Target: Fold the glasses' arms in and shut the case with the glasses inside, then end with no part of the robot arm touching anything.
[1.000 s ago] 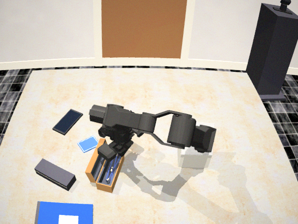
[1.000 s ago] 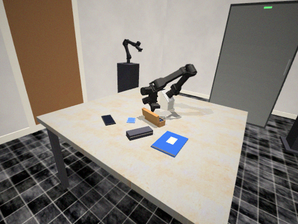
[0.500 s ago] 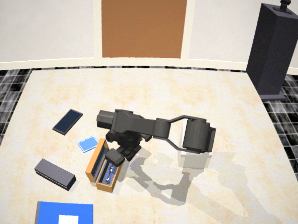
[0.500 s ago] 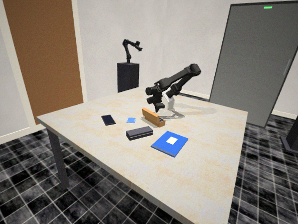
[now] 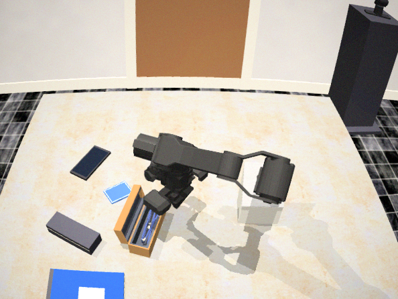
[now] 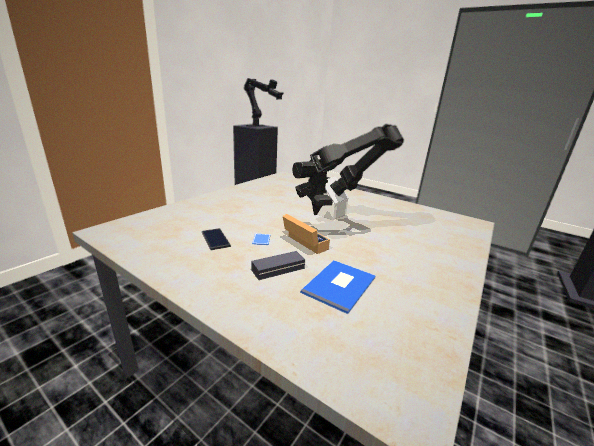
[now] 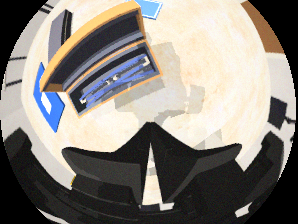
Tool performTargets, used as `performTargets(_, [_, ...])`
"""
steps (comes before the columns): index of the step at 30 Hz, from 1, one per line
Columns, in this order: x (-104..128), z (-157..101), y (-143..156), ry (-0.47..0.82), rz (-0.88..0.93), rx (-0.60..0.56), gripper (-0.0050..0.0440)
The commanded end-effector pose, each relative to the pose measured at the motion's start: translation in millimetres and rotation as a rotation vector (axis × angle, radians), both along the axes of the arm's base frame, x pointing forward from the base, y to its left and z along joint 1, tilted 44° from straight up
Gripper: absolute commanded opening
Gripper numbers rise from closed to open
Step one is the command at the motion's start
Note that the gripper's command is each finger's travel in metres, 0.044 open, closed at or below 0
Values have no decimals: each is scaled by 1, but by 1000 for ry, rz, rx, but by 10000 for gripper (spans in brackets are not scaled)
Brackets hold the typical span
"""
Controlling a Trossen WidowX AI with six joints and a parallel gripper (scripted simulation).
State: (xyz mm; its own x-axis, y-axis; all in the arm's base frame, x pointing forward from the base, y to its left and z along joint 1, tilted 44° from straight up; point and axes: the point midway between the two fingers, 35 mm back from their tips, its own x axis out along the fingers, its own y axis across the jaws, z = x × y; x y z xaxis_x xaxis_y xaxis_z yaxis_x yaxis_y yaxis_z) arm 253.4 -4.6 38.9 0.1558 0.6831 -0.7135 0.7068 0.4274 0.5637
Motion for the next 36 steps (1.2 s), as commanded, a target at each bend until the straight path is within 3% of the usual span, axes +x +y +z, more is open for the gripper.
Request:
performTargets(1, [-4,9,-5,7,6,1,0])
performTargets(14, [16,15,-13,209,-206,45,0])
performTargets(36, [62,25,-28,686,-705,151,0])
